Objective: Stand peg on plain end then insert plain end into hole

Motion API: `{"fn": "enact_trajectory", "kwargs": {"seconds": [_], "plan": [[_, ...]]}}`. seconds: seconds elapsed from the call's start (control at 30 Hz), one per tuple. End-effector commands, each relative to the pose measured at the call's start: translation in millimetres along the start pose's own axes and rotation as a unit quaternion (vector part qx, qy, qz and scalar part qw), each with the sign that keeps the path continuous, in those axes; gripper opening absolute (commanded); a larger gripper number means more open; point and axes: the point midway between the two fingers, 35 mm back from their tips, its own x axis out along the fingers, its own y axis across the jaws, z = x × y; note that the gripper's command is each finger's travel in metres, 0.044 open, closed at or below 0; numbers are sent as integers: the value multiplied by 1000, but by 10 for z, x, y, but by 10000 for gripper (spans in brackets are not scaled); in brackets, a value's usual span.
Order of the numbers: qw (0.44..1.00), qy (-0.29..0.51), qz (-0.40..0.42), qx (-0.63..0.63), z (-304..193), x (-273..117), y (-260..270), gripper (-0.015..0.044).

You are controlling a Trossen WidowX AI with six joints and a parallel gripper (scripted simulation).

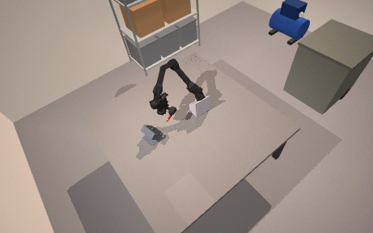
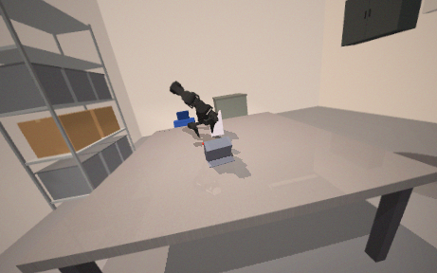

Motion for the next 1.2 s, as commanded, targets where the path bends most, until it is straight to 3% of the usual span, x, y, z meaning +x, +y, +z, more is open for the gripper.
{"fn": "enact_trajectory", "kwargs": {"seconds": [0.0,1.17], "plan": [[1000,12,-5,-16,-42,26,-7,440],[1000,11,-5,-16,-34,553,-16,440]]}}
